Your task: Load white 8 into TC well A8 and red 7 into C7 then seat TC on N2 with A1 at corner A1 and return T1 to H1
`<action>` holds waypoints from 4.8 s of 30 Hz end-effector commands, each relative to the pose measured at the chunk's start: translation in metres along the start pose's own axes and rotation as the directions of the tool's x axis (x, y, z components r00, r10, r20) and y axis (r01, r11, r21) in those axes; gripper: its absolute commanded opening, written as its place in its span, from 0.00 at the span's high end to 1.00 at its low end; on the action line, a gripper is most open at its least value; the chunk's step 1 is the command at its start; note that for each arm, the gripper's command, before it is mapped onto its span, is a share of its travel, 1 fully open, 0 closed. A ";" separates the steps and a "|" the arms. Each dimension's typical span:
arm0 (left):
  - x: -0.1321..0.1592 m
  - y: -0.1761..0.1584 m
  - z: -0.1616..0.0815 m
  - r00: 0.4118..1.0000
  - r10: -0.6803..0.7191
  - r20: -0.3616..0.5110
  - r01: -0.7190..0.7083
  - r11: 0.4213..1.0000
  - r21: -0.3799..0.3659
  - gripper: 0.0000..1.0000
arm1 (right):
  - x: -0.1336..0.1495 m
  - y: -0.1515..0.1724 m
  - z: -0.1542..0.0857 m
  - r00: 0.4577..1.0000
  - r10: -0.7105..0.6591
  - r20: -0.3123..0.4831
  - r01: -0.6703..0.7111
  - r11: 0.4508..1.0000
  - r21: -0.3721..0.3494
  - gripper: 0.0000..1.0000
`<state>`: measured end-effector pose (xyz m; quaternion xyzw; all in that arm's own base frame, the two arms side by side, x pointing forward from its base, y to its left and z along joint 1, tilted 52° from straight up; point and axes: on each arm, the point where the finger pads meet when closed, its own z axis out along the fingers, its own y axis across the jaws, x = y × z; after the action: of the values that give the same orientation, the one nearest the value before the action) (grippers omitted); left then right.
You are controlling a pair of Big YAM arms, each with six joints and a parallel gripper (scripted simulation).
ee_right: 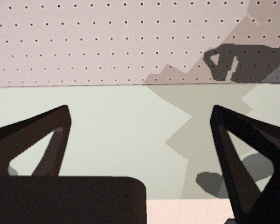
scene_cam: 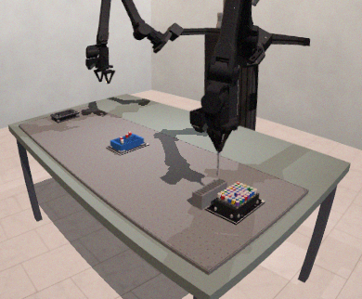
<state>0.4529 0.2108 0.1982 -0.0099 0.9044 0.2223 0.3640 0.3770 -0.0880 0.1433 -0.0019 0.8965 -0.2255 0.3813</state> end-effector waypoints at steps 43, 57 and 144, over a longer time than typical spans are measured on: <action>-0.007 0.004 -0.002 1.000 -0.001 0.016 0.001 1.000 -0.008 0.93 | -0.005 -0.001 -0.002 1.000 -0.014 0.005 0.014 1.000 0.000 0.00; -0.008 0.004 -0.002 1.000 -0.001 0.017 0.001 1.000 -0.009 0.93 | -0.005 -0.001 -0.002 1.000 -0.014 0.005 0.014 1.000 0.000 0.00; 0.000 0.005 0.019 1.000 0.000 0.012 0.000 1.000 -0.012 0.93 | -0.005 -0.001 -0.002 1.000 -0.014 0.005 0.014 1.000 0.000 0.00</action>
<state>0.4603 0.2146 0.1895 -0.0099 0.9017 0.2249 0.3692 0.3770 -0.0880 0.1433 -0.0019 0.8965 -0.2255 0.3813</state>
